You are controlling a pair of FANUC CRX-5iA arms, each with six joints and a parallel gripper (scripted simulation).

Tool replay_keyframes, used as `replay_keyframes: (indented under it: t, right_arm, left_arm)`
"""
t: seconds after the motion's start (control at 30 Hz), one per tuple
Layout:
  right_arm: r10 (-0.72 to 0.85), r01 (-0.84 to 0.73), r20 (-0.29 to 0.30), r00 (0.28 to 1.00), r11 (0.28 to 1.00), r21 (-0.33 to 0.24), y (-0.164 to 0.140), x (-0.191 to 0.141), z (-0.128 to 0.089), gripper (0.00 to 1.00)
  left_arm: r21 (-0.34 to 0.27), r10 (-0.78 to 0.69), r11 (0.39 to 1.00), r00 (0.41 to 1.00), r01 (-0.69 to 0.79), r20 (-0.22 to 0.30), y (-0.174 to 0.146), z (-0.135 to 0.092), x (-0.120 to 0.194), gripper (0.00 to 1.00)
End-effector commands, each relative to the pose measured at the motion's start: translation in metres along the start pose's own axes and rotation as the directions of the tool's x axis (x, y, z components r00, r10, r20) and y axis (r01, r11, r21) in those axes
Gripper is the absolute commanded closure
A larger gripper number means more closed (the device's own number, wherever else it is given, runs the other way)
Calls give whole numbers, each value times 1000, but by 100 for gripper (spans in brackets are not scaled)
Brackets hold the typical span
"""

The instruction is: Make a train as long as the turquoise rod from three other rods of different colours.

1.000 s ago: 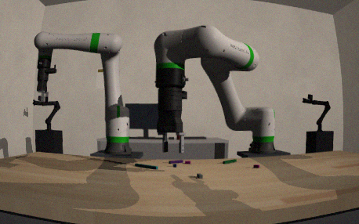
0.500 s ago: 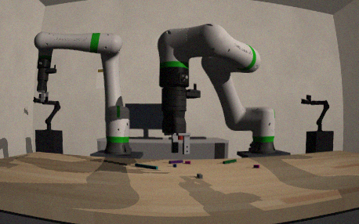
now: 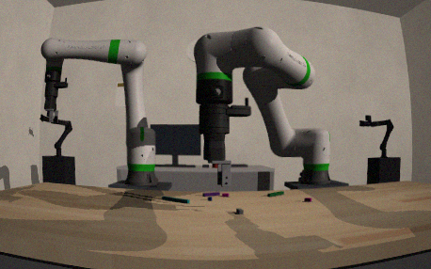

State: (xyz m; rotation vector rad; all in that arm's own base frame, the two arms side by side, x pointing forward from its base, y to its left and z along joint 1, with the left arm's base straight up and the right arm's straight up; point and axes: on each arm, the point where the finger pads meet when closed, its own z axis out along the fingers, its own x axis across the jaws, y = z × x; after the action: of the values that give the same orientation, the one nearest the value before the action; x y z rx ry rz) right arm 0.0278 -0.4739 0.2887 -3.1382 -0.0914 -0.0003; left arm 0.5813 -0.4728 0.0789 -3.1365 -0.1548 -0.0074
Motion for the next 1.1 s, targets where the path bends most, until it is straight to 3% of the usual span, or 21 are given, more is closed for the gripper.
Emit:
replay_keyframes:
  t: [0.0, 1.07]
  right_arm:
    - [0, 0, 0, 1000, 1000, -2, 0, 0, -1, 0]
    - [0, 0, 0, 1000, 1000, -2, 0, 0, -1, 0]
  left_arm:
    - [-3, 84, 996, 996, -84, 3, -1, -1, 5, 0]
    - [-3, 129, 992, 992, -129, 3, -2, -1, 9, 0]
